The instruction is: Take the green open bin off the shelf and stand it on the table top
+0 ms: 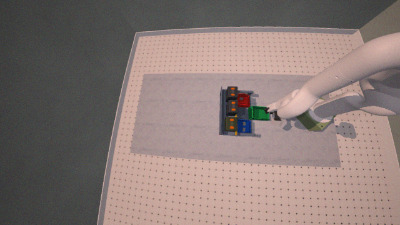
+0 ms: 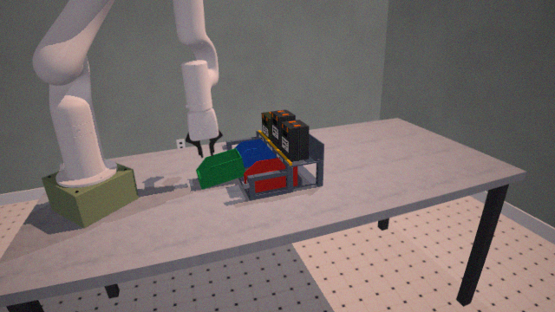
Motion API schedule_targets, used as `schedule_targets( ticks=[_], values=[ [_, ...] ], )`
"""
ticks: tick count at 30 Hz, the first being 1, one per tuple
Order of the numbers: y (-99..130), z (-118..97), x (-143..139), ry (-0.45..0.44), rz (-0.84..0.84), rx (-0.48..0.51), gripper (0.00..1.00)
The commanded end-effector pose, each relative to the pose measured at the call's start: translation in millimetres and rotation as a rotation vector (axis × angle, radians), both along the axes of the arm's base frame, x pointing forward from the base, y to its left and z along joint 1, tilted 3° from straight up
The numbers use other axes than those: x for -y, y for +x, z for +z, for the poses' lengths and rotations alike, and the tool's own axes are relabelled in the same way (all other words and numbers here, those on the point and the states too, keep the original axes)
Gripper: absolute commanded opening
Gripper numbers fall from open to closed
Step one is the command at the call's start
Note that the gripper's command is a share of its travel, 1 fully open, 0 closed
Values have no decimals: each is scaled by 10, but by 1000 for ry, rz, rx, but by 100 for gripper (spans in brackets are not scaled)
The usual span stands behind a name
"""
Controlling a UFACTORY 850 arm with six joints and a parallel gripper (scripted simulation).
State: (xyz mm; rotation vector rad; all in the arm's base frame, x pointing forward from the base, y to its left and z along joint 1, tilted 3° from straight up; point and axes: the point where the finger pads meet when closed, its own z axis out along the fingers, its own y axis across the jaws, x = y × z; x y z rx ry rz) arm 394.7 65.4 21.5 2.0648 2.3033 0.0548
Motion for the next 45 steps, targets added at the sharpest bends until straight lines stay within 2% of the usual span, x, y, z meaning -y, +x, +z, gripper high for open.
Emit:
schedule_targets(
  ticks=[1,3,7,19,20,24,36,37,41,45],
  values=[
    [12,8,-2,-30,-2,-19,33],
    [82,33,-11,-6,0,-2,33],
    [378,149,-47,-30,-2,-19,33],
    [378,149,-47,-30,-2,-19,33],
    [447,174,-55,21,3,19,33],
    [743,291,-91,-30,-2,-19,33],
    [743,291,-91,-30,-2,-19,33],
    [840,329,-100,39,6,16,33],
    [1246,491,-154,-30,-2,-19,33],
    [1246,491,-154,-30,-2,-19,33]
  ],
)
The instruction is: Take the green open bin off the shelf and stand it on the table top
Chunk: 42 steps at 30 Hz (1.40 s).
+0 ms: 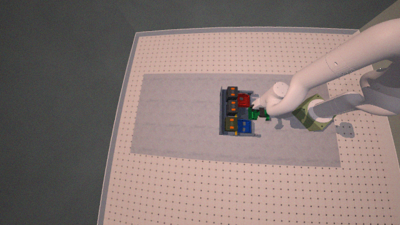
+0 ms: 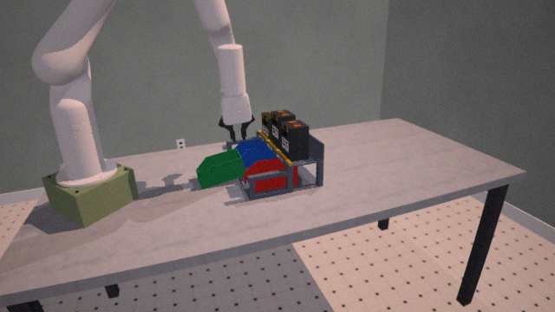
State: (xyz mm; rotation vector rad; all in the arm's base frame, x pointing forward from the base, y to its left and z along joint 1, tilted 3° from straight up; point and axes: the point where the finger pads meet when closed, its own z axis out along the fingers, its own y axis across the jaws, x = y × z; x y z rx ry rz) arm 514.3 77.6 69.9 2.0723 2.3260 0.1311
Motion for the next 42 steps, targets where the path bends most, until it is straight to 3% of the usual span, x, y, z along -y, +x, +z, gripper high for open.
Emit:
schedule_targets(
  ticks=[1,42],
  values=[
    [50,7,-32,-83,-9,-33,33],
    [30,0,-31,-82,-9,-33,33]
  ],
)
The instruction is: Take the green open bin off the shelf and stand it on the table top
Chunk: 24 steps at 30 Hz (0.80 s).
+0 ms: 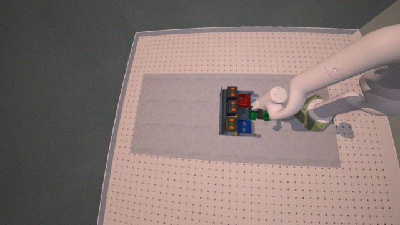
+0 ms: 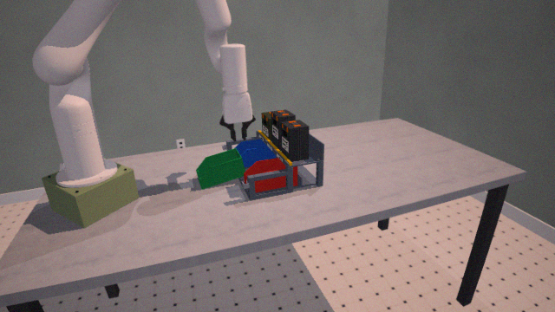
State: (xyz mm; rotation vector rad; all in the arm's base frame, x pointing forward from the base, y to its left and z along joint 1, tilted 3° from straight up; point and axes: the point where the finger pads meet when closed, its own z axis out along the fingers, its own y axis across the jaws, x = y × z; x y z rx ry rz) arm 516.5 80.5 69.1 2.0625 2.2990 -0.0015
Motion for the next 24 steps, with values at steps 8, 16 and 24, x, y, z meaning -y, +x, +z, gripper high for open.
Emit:
schedule_targets(
  ticks=[8,16,24],
  values=[
    [-27,-7,4,0,0,2,33],
    [-27,-7,4,0,0,2,33],
    [-45,-14,7,0,0,2,33]
  ],
)
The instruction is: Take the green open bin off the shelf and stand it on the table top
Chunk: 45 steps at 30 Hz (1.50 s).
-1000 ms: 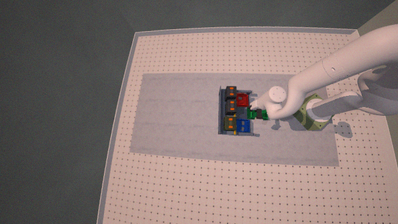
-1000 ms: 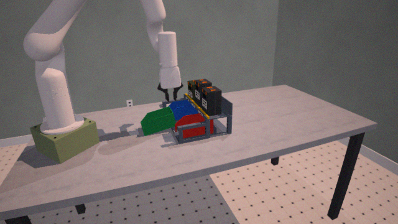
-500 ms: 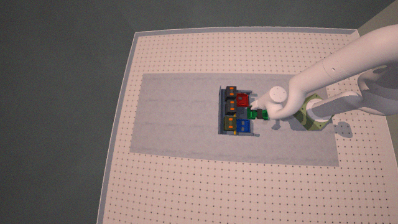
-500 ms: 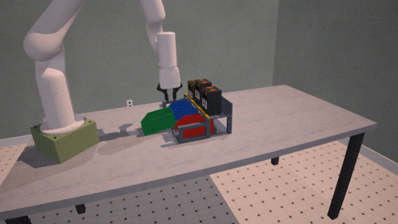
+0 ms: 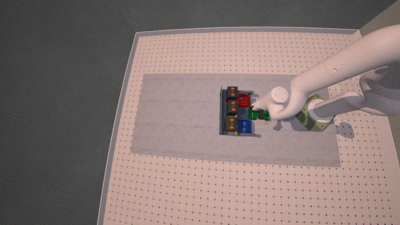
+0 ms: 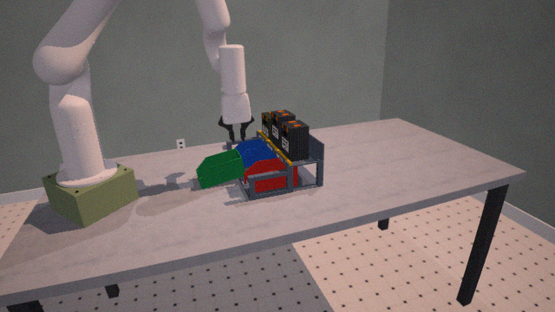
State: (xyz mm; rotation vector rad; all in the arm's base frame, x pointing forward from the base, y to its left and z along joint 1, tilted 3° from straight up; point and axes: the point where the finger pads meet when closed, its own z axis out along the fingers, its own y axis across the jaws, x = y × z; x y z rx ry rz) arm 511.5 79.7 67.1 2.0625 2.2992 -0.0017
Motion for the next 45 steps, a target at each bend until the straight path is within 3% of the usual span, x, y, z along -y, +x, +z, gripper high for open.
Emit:
schedule_targets(
  ticks=[1,45],
  values=[
    [5,6,-1,0,0,2,33],
    [10,-213,7,0,0,2,33]
  ],
)
